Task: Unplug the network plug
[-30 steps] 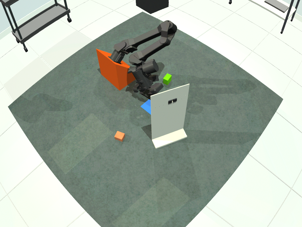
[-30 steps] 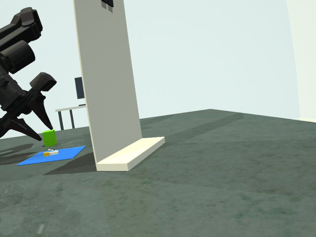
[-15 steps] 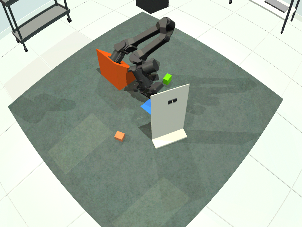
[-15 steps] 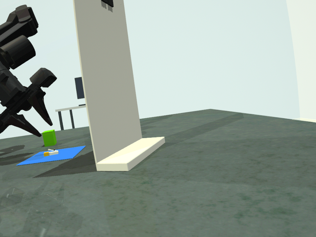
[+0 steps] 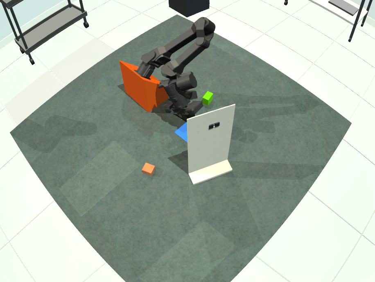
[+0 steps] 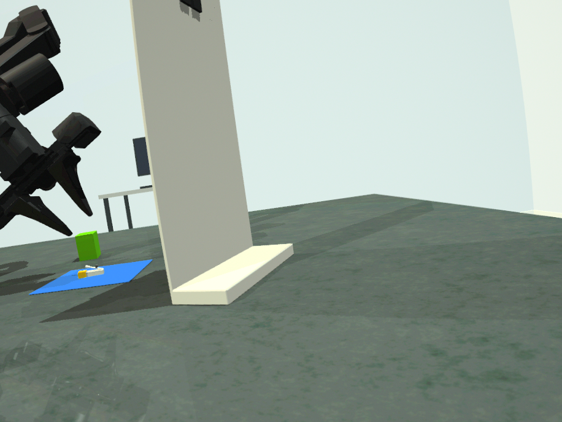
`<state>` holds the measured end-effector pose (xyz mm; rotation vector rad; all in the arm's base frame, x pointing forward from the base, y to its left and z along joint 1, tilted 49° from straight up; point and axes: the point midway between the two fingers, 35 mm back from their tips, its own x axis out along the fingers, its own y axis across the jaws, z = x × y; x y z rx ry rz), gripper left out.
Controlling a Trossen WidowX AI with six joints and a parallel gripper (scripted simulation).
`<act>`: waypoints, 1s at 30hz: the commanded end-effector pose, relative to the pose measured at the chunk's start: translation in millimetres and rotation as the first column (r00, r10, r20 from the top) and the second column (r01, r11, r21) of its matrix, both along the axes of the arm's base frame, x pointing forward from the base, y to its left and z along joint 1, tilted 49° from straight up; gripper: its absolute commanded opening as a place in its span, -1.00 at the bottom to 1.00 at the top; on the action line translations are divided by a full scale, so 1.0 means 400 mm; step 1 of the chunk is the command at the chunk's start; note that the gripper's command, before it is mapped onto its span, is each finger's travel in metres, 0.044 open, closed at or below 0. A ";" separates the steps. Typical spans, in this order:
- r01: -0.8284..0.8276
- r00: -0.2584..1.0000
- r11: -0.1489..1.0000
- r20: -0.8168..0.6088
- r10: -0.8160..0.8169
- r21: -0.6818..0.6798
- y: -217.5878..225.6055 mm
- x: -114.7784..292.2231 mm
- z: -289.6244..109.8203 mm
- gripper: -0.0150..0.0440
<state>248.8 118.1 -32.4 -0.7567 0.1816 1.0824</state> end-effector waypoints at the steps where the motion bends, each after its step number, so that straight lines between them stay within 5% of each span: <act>1: -0.003 1.000 1.000 0.003 0.003 -0.001 -0.004 0.001 0.004 0.04; 30: -0.004 1.000 1.000 0.003 0.004 -0.001 -0.043 0.005 0.036 0.04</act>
